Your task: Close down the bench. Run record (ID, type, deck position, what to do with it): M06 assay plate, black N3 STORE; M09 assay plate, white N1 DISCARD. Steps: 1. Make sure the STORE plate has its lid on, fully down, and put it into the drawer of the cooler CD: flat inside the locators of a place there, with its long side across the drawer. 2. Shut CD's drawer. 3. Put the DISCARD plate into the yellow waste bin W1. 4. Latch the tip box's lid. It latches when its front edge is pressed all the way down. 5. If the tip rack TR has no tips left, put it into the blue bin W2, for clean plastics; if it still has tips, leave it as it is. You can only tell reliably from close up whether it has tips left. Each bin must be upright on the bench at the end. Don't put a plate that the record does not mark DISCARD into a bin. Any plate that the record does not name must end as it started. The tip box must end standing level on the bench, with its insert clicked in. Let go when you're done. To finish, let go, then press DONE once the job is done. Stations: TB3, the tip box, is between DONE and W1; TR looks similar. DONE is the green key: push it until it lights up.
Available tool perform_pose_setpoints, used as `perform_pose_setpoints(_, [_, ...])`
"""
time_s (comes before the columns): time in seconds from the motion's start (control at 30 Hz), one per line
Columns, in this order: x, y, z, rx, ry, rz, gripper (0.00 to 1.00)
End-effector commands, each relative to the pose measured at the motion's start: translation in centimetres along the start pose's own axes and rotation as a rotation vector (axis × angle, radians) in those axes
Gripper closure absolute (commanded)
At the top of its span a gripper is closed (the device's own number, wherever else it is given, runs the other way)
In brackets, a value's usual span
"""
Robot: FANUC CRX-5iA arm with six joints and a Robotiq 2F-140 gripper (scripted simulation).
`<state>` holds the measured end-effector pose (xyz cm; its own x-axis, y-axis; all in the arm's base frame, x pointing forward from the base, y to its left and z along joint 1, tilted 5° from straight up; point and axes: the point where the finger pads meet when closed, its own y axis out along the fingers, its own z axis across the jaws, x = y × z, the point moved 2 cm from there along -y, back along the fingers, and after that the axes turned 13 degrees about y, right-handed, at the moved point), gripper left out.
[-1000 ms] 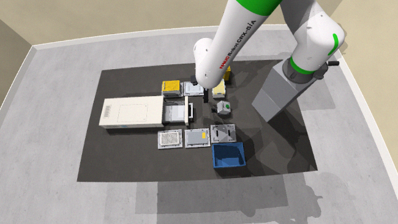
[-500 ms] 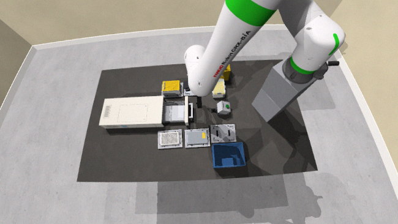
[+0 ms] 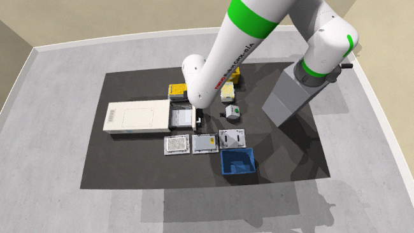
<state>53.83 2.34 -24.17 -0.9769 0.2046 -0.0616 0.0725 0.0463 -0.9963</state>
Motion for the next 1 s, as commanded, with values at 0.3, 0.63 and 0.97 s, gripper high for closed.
perform_pose_setpoints(0.3, [-1.3, 0.2, -1.5, 0.000, 0.000, 0.001, 0.12])
perform_pose_setpoints(0.63, [-1.3, 1.3, -1.5, 0.000, 0.000, 0.001, 0.12])
perform_pose_setpoints(0.97, [-1.3, 2.4, -1.5, 0.000, 0.000, 0.001, 0.12])
